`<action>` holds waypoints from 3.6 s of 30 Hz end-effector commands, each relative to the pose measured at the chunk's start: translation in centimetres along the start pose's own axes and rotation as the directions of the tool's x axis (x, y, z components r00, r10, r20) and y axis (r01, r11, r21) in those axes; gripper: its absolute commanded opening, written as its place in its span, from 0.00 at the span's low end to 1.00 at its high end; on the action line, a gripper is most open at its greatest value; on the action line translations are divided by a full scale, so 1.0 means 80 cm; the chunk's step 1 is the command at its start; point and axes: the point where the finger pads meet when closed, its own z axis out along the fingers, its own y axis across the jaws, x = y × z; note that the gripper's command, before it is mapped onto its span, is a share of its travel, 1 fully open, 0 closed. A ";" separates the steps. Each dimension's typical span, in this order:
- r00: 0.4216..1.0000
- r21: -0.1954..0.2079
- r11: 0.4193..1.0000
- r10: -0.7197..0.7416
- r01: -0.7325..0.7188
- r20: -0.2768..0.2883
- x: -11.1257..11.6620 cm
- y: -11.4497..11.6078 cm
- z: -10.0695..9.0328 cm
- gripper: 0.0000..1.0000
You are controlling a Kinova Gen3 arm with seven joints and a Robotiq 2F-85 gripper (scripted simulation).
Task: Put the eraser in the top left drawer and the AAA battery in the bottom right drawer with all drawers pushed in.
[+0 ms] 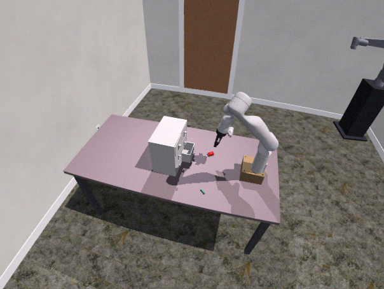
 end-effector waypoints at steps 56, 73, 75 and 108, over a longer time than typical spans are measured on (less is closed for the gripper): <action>0.972 0.000 1.000 -0.008 0.009 -0.233 0.023 0.002 -0.060 0.33; 0.972 0.000 1.000 -0.008 0.009 -0.234 0.023 0.002 -0.060 0.33; 0.972 0.000 1.000 -0.008 0.009 -0.234 0.023 0.002 -0.060 0.33; 0.966 0.011 0.994 0.110 -0.111 -0.233 -0.006 0.059 -0.027 0.33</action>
